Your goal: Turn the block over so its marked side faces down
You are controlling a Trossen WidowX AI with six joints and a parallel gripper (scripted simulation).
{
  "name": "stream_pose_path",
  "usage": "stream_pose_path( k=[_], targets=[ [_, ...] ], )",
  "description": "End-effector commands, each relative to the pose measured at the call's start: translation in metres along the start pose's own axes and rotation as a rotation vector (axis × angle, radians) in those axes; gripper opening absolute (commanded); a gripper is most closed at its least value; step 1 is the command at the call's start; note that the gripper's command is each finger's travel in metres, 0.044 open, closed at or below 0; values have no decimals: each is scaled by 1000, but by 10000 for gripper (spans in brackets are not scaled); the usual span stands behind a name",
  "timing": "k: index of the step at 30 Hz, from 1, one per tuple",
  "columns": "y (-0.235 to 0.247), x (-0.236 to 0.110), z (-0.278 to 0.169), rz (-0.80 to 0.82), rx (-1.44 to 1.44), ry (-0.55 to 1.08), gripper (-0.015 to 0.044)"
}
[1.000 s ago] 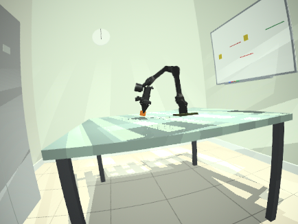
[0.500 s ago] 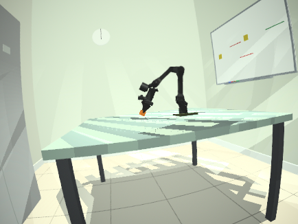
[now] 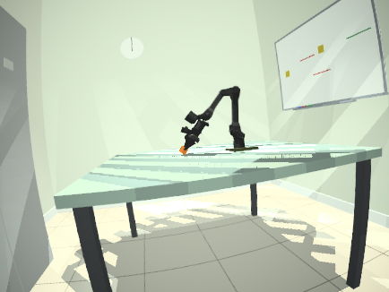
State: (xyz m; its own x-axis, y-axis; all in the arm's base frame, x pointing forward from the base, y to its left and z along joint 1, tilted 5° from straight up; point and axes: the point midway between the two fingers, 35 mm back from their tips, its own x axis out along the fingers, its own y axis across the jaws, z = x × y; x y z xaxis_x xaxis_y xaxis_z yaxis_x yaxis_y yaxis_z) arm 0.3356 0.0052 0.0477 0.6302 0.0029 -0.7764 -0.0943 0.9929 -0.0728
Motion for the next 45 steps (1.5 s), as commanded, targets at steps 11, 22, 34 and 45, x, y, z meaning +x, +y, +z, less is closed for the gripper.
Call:
stream_pose_path(
  k=[11,22,34,45],
  targets=[
    [-1,8,-10,1,0,-221,0],
    [0,0,-18,-1,-10,-353,0],
    [0,-2,-17,-1,-10,-379,0],
    [0,-2,-17,-1,-10,-379,131]
  ],
)
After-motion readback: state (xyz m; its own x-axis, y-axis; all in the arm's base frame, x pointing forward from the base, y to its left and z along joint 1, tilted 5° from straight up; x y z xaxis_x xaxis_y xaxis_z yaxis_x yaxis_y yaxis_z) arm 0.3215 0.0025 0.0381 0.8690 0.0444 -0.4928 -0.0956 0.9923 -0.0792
